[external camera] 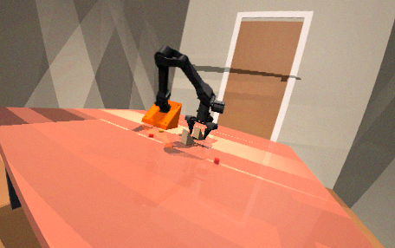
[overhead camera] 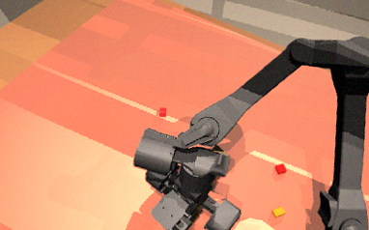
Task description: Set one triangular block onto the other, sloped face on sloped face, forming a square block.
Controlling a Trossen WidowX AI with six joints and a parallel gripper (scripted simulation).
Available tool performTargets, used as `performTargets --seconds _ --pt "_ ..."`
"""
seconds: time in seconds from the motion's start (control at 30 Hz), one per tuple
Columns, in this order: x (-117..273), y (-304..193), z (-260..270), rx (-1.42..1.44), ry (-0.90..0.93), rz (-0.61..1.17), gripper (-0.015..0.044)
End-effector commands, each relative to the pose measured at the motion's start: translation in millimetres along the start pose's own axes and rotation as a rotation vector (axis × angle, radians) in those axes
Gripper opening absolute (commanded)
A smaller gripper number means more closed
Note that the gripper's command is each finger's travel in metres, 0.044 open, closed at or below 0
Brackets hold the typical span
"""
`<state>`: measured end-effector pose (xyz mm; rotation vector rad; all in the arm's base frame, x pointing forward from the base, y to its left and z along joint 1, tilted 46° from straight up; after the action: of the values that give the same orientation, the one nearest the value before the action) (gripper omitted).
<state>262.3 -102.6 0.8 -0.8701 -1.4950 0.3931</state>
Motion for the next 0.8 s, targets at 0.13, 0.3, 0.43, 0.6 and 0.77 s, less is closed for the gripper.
performTargets --seconds 0.13,0.3,0.43,0.6,0.77 --pt "59.1 0.8 -0.1 -0.002 -0.004 -0.005 0.0440" --pt "53.1 2.9 -0.8 0.006 -0.009 -0.004 0.0440" --pt "53.6 2.5 -1.3 0.004 -0.010 -0.003 0.0440" --pt "50.7 -24.7 0.8 0.009 0.089 -0.229 0.0440" --pt "59.3 -65.7 2.4 0.008 0.053 -0.558 0.0440"
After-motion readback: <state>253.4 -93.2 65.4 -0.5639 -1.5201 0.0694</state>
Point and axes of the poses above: the point midway between the two fingers, 35 mm back from their tips, its own x axis back along the fingers, its own z axis across the jaws, y = z × x, the point moved 1 cm from there along x, back along the fingers, and after that the axes turned 2 degrees about x, right-handed, at the moved point
